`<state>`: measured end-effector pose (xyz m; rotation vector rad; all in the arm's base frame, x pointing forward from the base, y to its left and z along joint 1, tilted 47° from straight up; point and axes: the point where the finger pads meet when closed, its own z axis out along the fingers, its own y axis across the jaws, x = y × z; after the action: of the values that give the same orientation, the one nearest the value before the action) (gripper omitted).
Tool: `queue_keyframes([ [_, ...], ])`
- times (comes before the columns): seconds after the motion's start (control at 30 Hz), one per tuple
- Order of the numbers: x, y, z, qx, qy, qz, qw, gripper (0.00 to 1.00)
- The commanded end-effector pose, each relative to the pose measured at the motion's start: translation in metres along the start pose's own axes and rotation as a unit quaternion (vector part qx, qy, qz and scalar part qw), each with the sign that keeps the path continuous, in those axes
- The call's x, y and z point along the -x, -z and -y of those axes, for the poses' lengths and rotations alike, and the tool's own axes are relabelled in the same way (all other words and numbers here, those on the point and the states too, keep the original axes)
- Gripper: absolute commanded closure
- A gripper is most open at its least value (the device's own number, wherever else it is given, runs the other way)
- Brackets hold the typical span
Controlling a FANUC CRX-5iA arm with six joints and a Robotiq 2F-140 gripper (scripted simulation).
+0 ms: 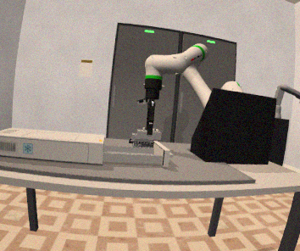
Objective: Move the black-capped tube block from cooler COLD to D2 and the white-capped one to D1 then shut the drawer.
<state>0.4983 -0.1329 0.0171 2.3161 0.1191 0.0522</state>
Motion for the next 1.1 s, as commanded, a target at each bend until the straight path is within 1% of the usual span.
queue_keyframes([
  [0.0,-0.001,0.000,0.000,0.000,0.000,-0.001,1.000,0.90],
  [0.27,-0.001,-0.006,0.000,0.000,0.000,-0.001,1.000,0.90],
  [1.07,-0.001,-0.014,0.000,0.000,0.000,-0.001,1.000,0.90],
])
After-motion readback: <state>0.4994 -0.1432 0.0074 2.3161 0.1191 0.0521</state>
